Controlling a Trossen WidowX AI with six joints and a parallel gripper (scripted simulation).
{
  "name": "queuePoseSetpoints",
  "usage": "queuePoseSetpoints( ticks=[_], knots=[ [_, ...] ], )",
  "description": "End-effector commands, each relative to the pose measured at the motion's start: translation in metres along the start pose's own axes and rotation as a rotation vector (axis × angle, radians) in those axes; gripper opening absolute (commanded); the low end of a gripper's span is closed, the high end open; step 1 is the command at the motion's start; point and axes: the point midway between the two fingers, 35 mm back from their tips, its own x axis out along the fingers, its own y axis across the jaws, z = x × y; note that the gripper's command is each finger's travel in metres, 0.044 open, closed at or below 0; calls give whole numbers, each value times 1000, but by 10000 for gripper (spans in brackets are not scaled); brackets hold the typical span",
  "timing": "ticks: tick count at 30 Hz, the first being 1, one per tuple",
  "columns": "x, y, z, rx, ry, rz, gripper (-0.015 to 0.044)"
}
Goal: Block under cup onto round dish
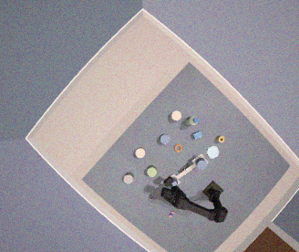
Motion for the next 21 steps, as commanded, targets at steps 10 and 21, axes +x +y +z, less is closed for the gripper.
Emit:
queuePoseSetpoints(
  ticks=[10, 21],
  knots=[
    [23, 1, 0, -3, -1, 4, 440],
    [38, 2, -1, -3, -1, 4, 440]
  ],
)
